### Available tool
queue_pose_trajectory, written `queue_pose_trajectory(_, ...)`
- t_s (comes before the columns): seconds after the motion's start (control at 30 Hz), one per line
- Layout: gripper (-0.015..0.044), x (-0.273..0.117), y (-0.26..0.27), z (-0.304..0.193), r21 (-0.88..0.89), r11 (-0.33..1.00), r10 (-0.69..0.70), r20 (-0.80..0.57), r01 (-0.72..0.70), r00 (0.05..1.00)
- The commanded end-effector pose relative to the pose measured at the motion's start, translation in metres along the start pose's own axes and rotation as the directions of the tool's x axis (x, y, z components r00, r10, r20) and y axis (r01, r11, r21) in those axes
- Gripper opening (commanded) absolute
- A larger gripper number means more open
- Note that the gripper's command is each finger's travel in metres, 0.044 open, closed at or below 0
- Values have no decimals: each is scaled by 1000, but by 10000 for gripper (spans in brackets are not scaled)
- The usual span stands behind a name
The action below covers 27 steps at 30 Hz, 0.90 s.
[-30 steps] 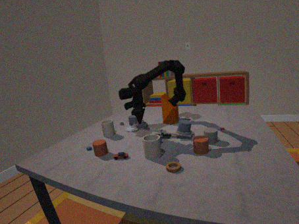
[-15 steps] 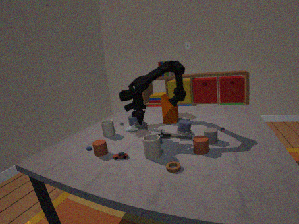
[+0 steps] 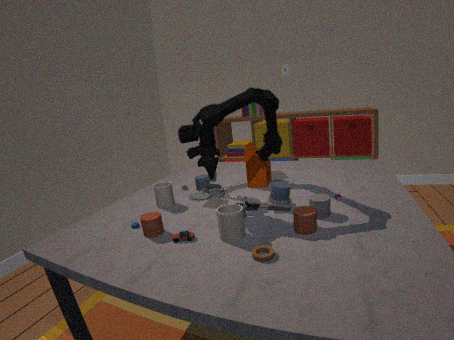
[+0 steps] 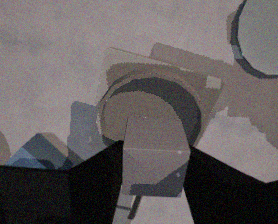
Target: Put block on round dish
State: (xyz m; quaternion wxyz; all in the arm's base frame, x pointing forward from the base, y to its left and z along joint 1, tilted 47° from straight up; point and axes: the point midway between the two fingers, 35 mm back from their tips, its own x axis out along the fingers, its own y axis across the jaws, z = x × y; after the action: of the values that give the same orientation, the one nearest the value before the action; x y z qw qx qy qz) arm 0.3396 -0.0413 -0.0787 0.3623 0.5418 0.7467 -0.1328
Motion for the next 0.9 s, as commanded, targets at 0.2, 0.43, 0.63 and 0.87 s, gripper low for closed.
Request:
queue_pose_trajectory(0.2,0,-52,-3,-1,-3,1000,5,9,-5,1000)
queue_pose_trajectory(0.43,0,-35,-30,25,-2,1000,4,14,-4,1000)
queue_pose_trajectory(0.63,0,-1,-80,61,-1,1000,3,18,-3,1000)
queue_pose_trajectory(0.87,0,43,-138,86,-2,1000,2,16,-2,1000)
